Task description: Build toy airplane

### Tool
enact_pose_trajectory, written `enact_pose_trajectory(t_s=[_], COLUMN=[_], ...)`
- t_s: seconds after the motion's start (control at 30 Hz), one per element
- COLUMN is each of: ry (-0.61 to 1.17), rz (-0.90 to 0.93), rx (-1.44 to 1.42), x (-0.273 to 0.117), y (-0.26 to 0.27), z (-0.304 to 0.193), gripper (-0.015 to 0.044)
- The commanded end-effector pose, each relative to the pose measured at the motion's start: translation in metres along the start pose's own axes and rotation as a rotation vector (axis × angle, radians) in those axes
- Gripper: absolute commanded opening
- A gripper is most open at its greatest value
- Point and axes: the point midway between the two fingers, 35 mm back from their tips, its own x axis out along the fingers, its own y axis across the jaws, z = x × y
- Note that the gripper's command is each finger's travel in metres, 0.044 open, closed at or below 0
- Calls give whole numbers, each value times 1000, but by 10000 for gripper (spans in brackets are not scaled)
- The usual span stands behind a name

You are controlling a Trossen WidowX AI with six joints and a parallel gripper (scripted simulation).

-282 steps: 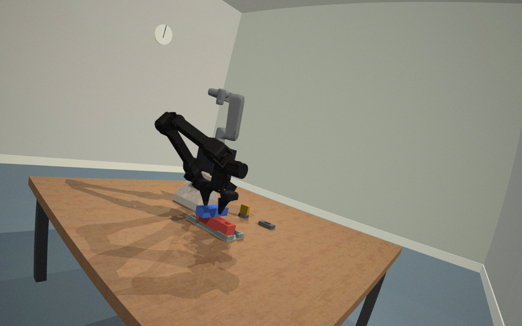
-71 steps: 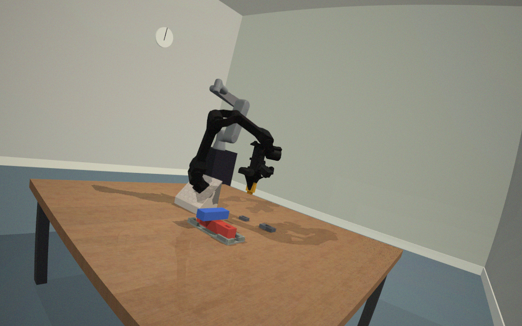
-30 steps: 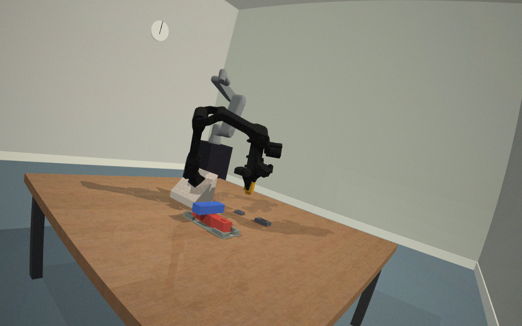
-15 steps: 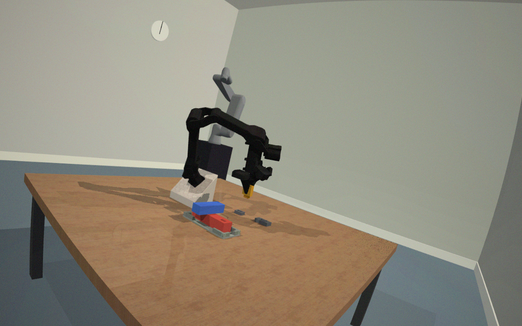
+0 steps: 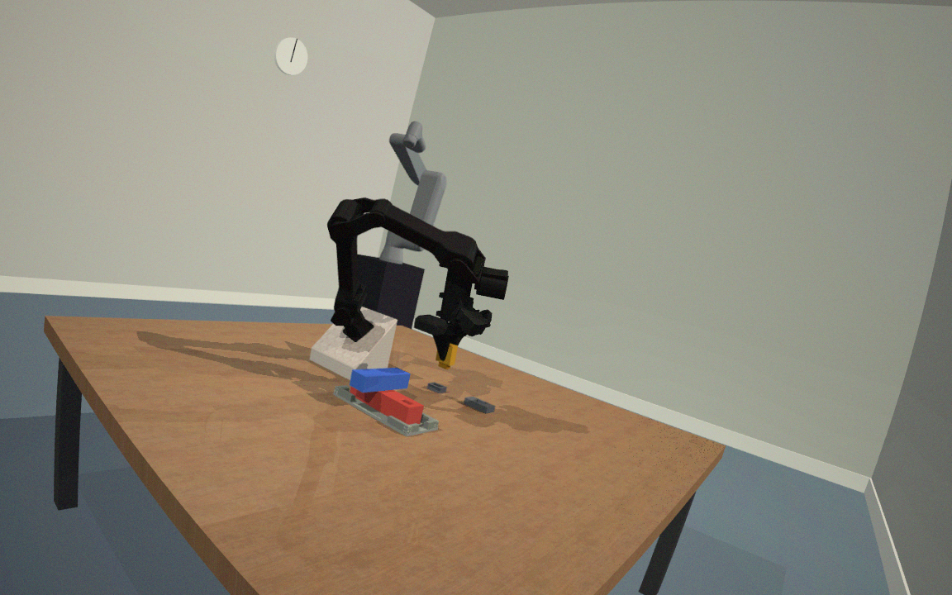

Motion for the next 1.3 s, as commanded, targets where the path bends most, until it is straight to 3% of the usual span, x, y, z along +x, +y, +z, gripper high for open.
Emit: enact_pose_trajectory(t_s=[0.0, 1.27], ry=[-16, -5], rz=[-1, -88], rx=[11, 58], x=[-2, 15], y=[-14, -122], z=[5, 16], gripper=[0, 0])
